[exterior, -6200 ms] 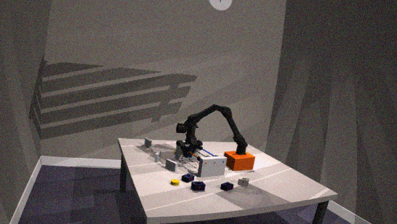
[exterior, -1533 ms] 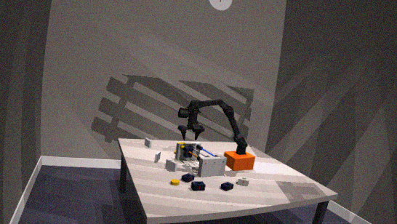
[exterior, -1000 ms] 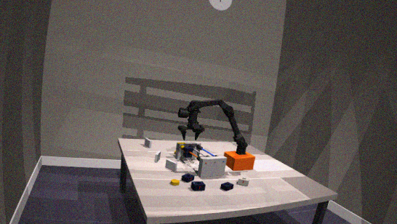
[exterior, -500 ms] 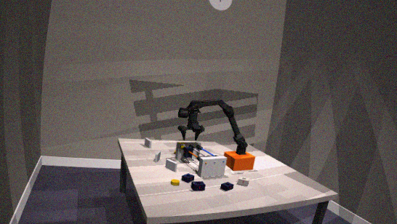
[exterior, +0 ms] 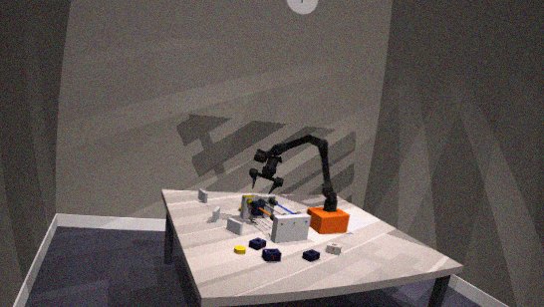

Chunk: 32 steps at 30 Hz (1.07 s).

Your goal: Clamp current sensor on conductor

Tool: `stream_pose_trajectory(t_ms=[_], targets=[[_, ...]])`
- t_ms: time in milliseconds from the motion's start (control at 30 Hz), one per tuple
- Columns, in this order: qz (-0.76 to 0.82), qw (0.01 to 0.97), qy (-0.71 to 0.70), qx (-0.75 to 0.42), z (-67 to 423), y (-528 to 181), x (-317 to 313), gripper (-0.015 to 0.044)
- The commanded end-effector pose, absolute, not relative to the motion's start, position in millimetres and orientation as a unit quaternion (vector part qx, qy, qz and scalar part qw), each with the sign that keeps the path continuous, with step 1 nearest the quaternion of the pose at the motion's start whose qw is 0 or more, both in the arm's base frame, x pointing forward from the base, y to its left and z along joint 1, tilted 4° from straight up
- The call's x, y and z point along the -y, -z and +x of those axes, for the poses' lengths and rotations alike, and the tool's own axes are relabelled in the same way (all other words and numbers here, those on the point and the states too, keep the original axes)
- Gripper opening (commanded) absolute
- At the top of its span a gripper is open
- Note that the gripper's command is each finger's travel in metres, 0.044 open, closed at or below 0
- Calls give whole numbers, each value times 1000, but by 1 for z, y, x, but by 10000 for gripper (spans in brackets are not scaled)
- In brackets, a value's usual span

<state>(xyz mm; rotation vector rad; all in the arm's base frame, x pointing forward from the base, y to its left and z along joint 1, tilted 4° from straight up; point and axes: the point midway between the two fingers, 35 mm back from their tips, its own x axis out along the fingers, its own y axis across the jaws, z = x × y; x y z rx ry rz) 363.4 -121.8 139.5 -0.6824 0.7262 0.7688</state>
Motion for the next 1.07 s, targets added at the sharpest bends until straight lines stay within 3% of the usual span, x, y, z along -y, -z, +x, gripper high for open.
stream_pose_trajectory(t_ms=[0, 133, 833, 1000, 1033], targets=[[-236, 885, -302, -264, 333, -143, 140, 440], [-195, 917, -271, -218, 314, -145, 147, 440], [-201, 911, -276, -229, 317, -142, 148, 440], [-259, 864, -319, -291, 343, -140, 136, 440], [-221, 896, -288, -258, 325, -141, 146, 440]])
